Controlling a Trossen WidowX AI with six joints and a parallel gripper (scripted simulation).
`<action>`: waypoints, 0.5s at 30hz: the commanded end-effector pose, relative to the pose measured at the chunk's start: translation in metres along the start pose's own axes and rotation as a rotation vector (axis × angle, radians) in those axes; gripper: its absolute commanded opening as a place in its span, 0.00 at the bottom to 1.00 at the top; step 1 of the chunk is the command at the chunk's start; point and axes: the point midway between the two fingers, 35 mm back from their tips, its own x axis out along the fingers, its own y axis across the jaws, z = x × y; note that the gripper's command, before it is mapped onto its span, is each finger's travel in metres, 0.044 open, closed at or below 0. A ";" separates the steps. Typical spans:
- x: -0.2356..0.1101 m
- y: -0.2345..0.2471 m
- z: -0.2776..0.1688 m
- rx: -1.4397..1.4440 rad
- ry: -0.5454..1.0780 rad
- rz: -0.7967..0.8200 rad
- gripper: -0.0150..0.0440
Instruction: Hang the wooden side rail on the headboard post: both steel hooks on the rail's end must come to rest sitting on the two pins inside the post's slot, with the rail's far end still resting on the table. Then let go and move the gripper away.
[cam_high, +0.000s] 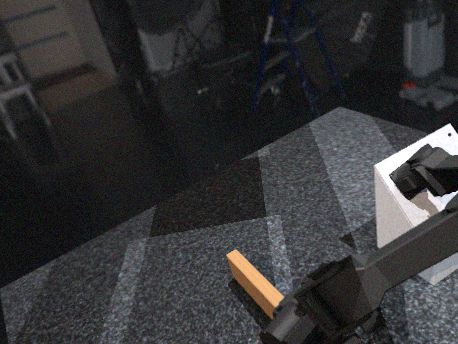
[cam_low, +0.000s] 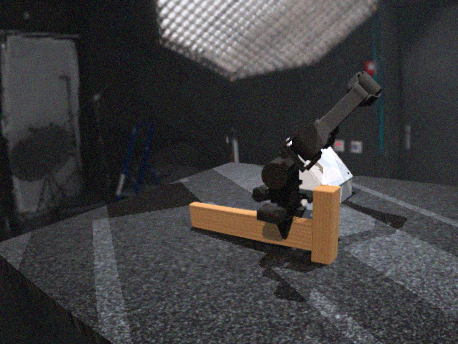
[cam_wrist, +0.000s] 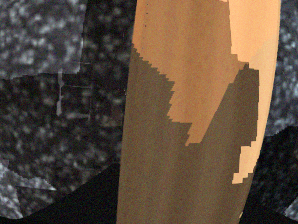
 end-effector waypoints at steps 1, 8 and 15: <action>-0.004 0.002 -0.002 0.000 0.004 0.011 0.25; -0.004 0.001 -0.003 0.000 0.004 0.011 0.25; -0.003 0.002 -0.003 0.000 0.004 0.011 0.25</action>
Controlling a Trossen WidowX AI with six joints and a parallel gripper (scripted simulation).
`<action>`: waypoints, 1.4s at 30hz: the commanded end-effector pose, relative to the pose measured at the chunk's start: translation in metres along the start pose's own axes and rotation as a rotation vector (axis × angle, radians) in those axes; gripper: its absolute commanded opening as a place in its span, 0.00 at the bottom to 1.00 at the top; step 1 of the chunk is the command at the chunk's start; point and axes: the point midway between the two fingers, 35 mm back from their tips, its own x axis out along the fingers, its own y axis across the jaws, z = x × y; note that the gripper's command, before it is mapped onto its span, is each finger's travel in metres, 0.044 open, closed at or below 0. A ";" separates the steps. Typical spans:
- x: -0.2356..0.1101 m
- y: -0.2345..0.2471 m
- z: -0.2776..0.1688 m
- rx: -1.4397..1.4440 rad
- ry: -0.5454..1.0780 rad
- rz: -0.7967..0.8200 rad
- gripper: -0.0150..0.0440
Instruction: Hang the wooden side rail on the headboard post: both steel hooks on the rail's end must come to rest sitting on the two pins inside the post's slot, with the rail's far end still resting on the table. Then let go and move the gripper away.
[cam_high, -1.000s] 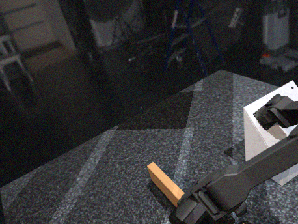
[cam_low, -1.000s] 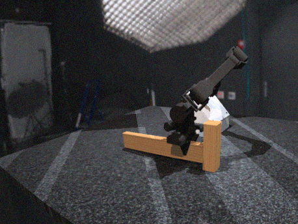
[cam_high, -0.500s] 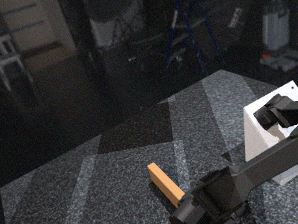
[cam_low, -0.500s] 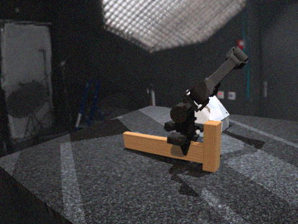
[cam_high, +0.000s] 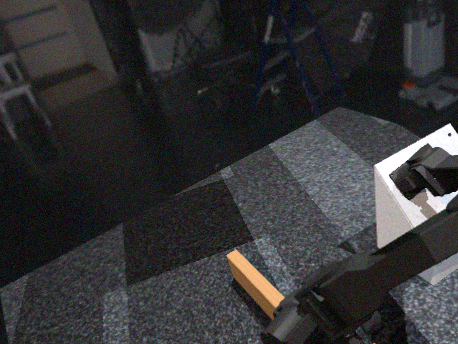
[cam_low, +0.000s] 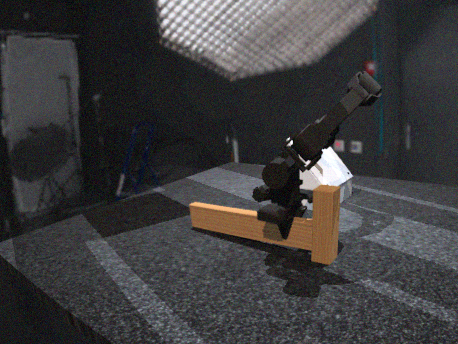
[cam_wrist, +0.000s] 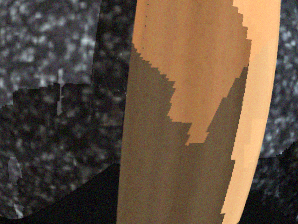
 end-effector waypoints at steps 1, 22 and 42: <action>-0.003 0.001 -0.001 0.002 0.004 0.009 0.25; 0.001 0.001 -0.001 0.002 0.004 0.009 0.25; 0.004 0.002 -0.001 0.002 0.004 0.009 0.25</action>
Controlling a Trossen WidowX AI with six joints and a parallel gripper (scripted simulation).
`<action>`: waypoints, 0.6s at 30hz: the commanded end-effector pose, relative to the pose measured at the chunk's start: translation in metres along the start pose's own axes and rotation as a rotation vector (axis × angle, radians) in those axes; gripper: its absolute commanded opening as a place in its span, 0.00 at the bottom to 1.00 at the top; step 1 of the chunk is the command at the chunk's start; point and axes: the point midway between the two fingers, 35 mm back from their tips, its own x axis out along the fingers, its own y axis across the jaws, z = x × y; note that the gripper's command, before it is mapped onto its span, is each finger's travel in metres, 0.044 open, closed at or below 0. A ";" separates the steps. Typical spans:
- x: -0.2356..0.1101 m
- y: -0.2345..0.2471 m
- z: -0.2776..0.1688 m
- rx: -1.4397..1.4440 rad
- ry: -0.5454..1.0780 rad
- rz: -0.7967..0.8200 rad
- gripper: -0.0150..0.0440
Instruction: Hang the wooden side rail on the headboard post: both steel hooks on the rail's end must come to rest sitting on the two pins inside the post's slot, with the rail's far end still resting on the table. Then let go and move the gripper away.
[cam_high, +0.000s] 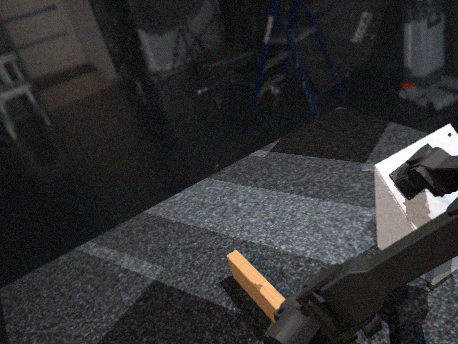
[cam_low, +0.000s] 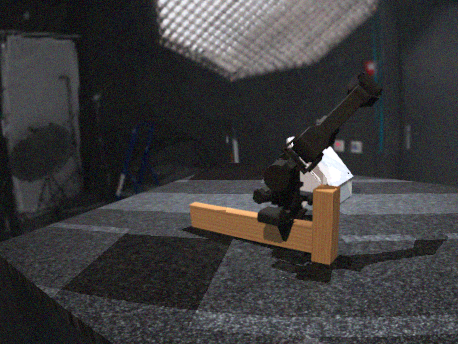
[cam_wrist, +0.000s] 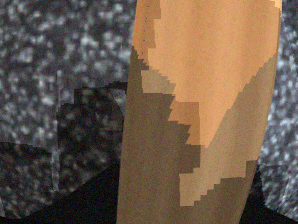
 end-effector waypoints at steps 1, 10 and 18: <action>0.000 0.001 -0.001 0.000 0.009 0.004 0.25; 0.001 0.001 -0.001 0.000 0.009 0.004 0.25; 0.002 0.001 -0.001 0.000 0.009 0.004 0.25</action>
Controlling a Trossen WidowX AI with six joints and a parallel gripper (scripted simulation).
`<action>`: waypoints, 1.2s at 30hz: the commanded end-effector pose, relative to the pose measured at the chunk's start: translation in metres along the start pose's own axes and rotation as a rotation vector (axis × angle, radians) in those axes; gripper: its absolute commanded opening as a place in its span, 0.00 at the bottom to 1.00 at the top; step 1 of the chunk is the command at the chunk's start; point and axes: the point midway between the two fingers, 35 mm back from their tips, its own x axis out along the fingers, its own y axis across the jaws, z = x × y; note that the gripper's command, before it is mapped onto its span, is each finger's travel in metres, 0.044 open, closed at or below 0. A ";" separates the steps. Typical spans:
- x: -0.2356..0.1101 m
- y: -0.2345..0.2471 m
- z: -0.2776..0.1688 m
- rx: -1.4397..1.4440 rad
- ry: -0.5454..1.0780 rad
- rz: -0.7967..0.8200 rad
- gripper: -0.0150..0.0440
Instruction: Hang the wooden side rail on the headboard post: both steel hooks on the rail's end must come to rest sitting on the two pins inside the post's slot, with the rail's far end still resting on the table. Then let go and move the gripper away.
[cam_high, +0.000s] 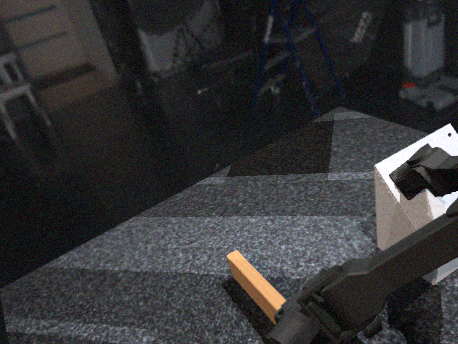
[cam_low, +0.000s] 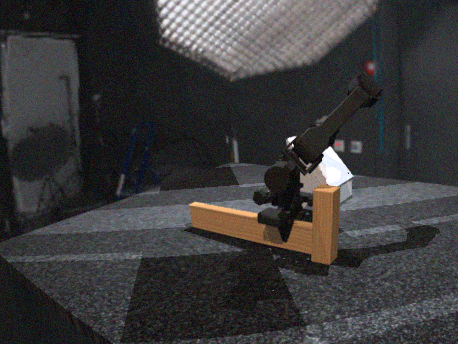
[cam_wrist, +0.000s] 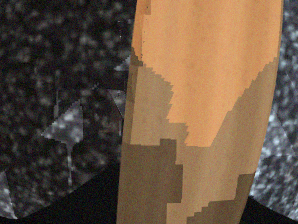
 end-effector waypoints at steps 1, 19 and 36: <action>-0.001 0.001 -0.001 0.000 0.008 0.004 0.25; 0.002 0.001 -0.001 0.000 0.009 0.004 0.25; 0.003 0.000 0.000 0.003 0.002 0.001 0.65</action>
